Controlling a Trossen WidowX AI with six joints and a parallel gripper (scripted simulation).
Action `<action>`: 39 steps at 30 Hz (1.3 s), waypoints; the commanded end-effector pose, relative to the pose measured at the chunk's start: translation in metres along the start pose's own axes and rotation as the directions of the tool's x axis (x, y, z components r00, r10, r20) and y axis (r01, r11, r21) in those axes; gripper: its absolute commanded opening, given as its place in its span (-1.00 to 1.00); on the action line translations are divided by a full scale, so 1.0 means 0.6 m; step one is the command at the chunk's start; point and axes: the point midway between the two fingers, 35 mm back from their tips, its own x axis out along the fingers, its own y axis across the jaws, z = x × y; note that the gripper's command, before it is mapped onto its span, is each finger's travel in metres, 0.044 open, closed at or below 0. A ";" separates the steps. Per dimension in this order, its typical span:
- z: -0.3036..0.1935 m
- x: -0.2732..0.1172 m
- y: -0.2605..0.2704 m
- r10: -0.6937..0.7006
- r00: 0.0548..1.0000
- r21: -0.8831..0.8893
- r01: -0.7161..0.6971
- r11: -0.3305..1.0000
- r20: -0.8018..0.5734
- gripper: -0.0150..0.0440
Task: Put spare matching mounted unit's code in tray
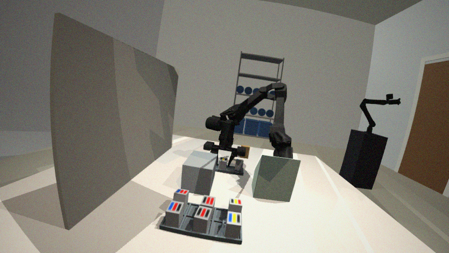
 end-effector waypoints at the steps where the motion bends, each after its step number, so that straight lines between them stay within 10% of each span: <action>1: 0.000 0.000 0.000 0.001 1.000 0.001 -0.001 1.000 0.000 -0.01; 12: 0.000 0.000 0.000 0.001 1.000 0.001 -0.001 1.000 0.000 -0.49; 39: -0.002 -0.132 0.000 0.001 1.000 -0.005 -0.001 1.000 -0.008 -0.49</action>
